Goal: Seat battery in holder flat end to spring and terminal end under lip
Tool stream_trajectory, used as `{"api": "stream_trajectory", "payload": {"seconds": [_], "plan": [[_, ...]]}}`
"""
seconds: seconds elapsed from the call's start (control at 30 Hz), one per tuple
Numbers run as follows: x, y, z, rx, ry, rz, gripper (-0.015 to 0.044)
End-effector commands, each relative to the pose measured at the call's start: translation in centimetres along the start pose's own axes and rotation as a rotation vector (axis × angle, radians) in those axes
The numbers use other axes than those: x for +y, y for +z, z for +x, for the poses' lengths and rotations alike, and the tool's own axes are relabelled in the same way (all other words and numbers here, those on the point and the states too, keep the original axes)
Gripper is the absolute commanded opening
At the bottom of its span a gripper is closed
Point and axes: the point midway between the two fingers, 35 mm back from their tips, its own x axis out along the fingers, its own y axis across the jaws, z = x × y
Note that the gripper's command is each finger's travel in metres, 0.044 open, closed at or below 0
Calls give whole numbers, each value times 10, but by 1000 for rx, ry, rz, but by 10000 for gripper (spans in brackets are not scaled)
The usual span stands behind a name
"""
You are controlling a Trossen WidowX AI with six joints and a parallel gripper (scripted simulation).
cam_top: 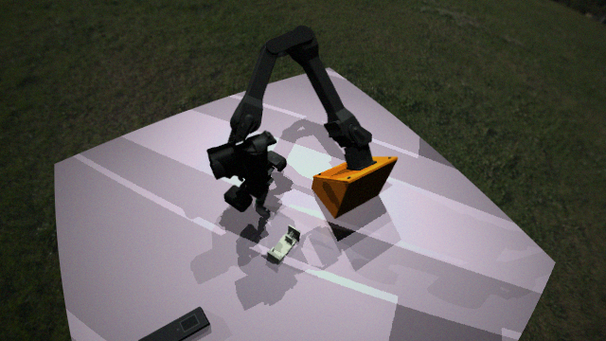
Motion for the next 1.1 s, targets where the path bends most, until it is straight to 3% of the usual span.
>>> {"api": "stream_trajectory", "payload": {"seconds": [0.0,0.33,0.67,1.07], "plan": [[-8,0,1,-6,-4,-1,0],[-14,-2,-4,1,-1,-1,0],[-19,-2,-77,-2,-3,-2,0],[-19,-2,-76,-8,-5,-6,0]]}}
